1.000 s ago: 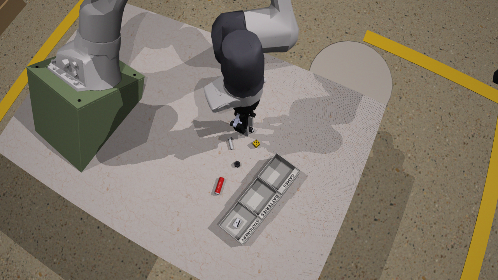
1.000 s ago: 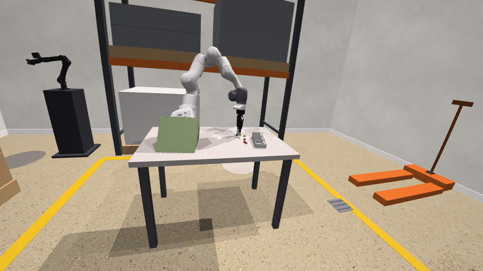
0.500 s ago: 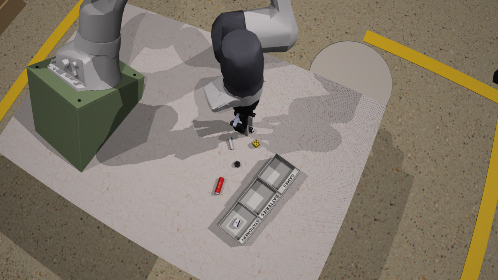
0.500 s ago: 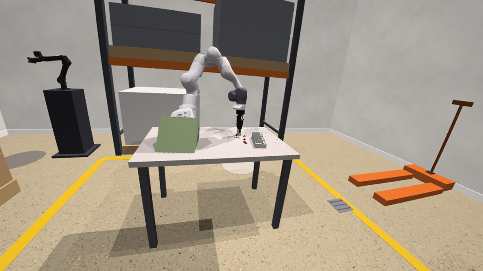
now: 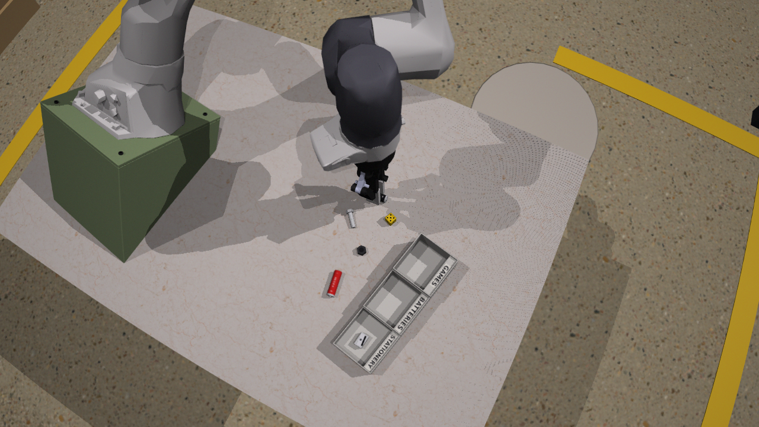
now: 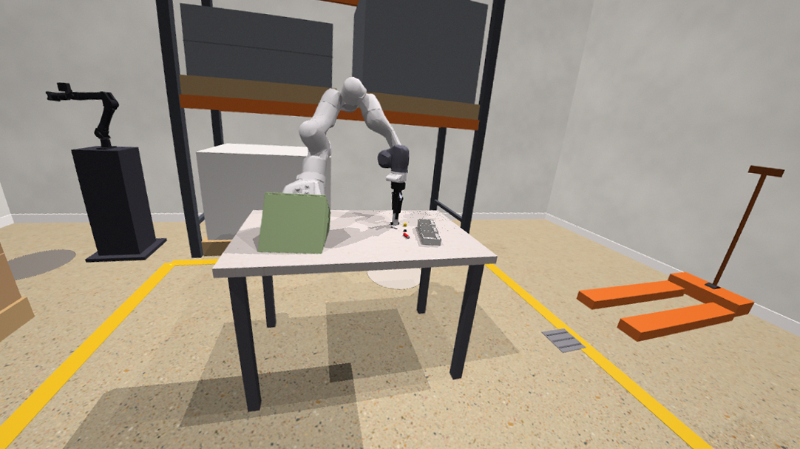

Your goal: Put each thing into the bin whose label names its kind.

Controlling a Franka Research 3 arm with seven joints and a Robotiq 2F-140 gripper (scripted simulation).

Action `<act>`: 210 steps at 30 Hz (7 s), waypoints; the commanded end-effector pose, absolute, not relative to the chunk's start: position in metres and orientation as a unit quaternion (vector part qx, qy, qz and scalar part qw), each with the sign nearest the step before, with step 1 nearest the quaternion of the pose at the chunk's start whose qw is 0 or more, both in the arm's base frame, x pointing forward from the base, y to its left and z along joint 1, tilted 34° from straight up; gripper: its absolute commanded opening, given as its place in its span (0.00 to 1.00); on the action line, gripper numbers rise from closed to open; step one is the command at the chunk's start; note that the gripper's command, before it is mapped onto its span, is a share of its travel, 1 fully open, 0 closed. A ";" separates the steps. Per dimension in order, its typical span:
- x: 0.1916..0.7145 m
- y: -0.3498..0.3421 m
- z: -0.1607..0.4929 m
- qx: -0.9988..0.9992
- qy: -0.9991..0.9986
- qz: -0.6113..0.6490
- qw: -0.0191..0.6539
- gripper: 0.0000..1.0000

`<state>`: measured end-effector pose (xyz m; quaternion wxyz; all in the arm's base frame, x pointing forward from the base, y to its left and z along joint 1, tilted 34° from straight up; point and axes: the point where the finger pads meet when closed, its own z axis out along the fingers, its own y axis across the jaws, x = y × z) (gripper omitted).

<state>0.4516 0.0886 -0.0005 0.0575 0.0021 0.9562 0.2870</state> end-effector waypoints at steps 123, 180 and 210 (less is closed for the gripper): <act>0.445 0.056 0.050 0.000 0.956 0.286 0.060 0.05; 0.516 -0.044 0.002 0.000 0.956 0.286 0.060 0.05; 0.560 -0.102 -0.031 -0.271 0.919 0.249 0.141 0.05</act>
